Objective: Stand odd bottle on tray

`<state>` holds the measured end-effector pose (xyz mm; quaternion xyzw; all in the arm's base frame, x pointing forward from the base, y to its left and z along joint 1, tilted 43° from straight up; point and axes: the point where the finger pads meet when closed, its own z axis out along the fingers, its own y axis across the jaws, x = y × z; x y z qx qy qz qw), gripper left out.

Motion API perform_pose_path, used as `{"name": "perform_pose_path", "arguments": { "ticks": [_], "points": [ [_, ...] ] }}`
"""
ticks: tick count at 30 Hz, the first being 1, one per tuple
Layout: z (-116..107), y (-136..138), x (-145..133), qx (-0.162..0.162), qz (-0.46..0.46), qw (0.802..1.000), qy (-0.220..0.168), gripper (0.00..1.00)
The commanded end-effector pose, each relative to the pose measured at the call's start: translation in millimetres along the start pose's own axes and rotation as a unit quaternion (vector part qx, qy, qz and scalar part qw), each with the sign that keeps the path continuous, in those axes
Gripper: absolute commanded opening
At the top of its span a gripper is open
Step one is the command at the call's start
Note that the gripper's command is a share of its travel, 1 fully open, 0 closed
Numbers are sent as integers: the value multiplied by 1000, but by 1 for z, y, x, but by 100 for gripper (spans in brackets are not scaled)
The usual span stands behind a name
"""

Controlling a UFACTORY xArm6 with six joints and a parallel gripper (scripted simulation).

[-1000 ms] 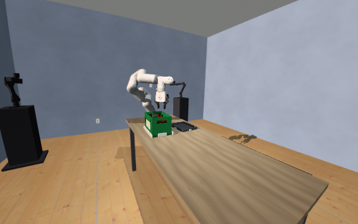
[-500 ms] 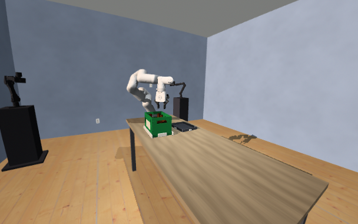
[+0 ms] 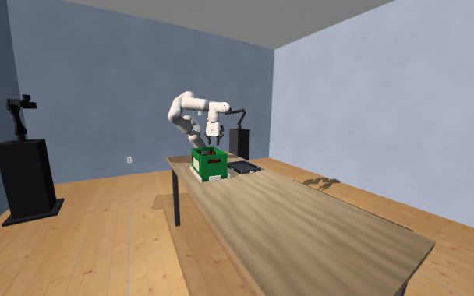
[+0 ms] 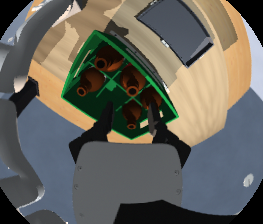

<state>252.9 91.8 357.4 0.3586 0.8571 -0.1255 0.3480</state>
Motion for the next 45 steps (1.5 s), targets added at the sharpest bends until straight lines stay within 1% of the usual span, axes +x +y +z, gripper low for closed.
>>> {"name": "perform_pose_path", "arguments": {
  "ticks": [1, 26, 45],
  "points": [
    [3, 0, 0, -1, 0, 1000, 0, 65],
    [30, 1, 0, -1, 0, 1000, 0, 65],
    [35, 2, -1, -1, 0, 1000, 0, 65]
  ]
}}
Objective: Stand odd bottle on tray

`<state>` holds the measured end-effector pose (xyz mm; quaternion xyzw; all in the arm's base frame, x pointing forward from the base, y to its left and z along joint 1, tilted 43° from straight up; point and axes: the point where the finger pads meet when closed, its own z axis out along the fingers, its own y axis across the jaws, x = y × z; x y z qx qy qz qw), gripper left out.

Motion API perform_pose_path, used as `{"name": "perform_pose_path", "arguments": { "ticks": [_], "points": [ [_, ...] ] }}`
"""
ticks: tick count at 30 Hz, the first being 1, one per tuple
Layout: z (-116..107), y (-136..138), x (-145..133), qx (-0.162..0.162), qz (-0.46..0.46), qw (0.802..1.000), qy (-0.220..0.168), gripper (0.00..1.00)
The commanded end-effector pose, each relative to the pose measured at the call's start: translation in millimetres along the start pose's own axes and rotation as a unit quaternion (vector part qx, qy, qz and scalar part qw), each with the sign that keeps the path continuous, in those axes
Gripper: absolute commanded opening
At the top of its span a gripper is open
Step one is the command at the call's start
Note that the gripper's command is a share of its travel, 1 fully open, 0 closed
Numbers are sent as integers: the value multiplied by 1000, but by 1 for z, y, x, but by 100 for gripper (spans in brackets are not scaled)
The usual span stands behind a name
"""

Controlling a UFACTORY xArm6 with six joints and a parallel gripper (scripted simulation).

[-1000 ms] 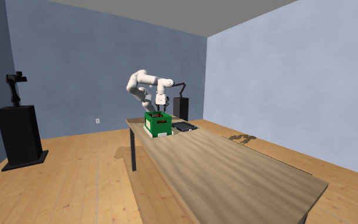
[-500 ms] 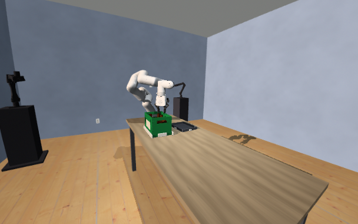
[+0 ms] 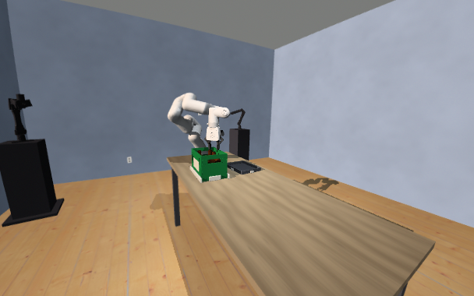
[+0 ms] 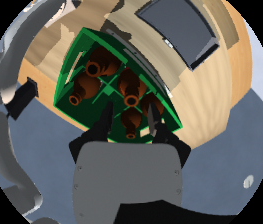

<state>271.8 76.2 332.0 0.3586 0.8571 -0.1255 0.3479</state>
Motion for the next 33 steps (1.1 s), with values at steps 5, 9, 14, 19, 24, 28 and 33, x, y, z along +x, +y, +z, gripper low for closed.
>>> {"name": "perform_pose_path", "arguments": {
  "ticks": [5, 9, 14, 19, 24, 28, 33],
  "points": [
    [-1, 0, 0, -1, 0, 1000, 0, 65],
    [-1, 0, 0, -1, 0, 1000, 0, 65],
    [-1, 0, 0, -1, 0, 1000, 0, 65],
    [0, 0, 0, -1, 0, 1000, 0, 65],
    [1, 0, 0, -1, 0, 1000, 0, 65],
    [3, 0, 0, -1, 0, 1000, 0, 65],
    [6, 0, 0, -1, 0, 1000, 0, 65]
  ]
}}
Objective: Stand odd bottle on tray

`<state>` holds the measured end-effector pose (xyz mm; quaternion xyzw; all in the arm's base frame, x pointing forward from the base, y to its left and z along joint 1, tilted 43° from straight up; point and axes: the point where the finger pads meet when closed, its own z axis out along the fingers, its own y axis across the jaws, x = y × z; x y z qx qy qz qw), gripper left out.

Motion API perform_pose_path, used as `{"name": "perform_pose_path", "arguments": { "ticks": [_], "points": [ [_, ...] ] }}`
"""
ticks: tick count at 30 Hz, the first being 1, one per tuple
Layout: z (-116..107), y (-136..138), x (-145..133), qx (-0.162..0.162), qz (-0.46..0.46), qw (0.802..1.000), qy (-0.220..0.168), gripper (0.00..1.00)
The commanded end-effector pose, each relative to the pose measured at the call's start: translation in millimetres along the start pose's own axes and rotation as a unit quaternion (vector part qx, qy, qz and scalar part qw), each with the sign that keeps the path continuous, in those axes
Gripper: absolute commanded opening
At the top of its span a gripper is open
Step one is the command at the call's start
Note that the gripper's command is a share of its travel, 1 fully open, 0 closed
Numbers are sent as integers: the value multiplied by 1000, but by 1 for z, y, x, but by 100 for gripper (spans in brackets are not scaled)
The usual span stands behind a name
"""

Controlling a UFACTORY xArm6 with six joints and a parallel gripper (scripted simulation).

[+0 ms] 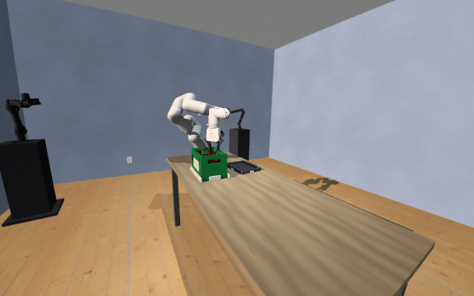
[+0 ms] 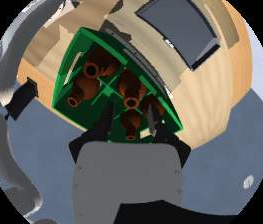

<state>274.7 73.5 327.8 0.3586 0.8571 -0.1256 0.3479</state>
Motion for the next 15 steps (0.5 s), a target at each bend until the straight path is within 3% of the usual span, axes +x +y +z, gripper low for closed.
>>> {"name": "perform_pose_path", "arguments": {
  "ticks": [1, 15],
  "points": [
    [0, 0, 0, -1, 0, 1000, 0, 65],
    [17, 0, 0, -1, 0, 1000, 0, 65]
  ]
}}
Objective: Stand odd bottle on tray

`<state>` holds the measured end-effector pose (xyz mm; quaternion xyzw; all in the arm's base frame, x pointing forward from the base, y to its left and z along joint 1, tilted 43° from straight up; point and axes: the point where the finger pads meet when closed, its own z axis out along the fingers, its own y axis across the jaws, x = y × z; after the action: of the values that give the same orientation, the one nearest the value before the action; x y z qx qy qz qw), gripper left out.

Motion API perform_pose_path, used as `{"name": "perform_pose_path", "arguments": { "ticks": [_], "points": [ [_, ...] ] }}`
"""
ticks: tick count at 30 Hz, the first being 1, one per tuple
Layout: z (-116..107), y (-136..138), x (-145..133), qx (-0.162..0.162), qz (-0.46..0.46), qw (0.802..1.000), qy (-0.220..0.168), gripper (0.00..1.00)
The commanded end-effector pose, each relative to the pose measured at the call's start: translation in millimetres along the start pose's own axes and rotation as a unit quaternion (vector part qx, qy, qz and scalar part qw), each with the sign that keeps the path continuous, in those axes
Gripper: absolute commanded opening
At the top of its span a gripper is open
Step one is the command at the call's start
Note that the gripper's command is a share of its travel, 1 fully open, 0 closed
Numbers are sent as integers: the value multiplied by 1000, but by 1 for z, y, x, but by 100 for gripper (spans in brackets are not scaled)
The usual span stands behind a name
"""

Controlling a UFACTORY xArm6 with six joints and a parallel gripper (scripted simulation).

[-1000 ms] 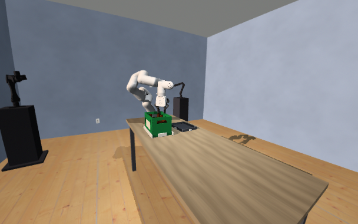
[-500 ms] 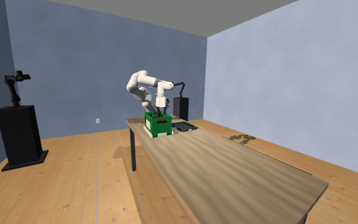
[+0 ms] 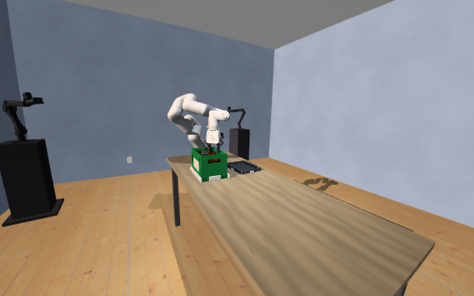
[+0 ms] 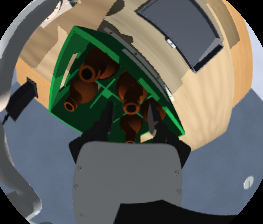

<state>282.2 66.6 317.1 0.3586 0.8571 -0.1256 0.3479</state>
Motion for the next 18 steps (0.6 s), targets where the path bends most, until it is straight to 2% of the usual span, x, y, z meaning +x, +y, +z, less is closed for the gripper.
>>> {"name": "perform_pose_path", "arguments": {
  "ticks": [1, 18],
  "points": [
    [4, 0, 0, -1, 0, 1000, 0, 65],
    [18, 0, 0, -1, 0, 1000, 0, 65]
  ]
}}
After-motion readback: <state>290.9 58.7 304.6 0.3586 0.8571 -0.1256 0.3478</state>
